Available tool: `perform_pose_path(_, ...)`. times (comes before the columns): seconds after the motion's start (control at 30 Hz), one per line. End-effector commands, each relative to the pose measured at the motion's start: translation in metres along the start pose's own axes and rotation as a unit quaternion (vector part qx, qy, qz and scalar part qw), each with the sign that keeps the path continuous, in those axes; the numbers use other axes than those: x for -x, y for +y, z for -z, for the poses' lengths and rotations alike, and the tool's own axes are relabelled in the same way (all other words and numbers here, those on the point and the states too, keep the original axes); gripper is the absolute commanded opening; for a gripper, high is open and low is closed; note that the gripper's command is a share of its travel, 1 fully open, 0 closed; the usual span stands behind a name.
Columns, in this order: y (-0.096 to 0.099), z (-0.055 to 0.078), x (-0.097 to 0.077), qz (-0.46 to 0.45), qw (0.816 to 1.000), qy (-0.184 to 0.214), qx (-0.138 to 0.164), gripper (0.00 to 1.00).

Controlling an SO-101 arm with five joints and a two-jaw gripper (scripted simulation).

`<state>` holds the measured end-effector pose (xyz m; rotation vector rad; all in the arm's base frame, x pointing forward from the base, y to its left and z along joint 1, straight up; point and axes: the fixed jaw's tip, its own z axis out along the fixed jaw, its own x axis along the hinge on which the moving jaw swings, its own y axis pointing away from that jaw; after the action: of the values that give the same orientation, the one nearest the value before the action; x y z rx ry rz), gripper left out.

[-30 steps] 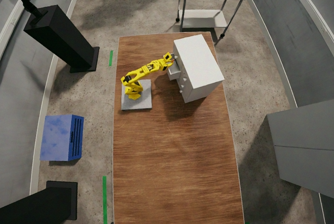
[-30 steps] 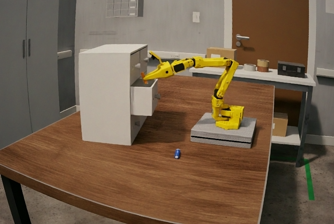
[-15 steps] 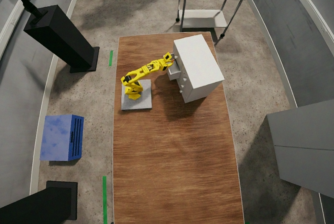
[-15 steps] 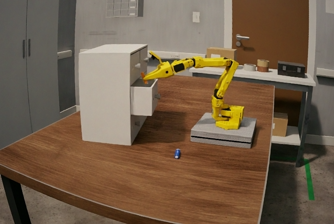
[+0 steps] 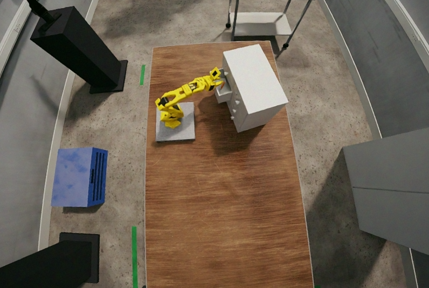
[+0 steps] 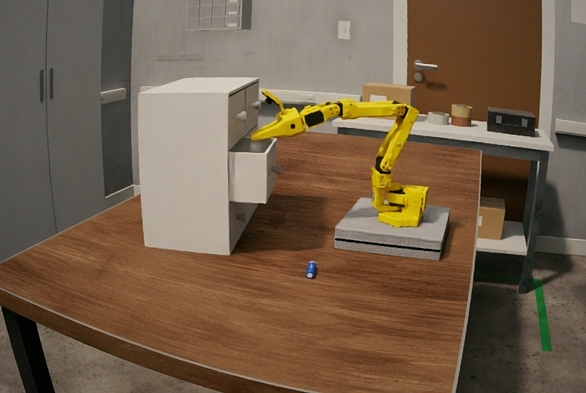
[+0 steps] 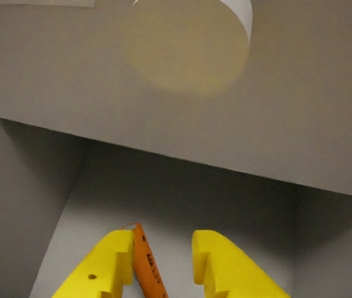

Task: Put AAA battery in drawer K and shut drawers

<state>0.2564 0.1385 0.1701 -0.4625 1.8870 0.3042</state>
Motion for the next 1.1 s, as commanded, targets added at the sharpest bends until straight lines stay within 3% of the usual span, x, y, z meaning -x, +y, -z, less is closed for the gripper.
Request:
perform_pose_path(0.0,0.0,0.0024,0.0006,-0.004,1.0,-0.003,0.0,0.09)
perform_pose_path(1.07,-0.0001,0.004,0.006,-0.004,1.0,-0.003,0.0,0.23)
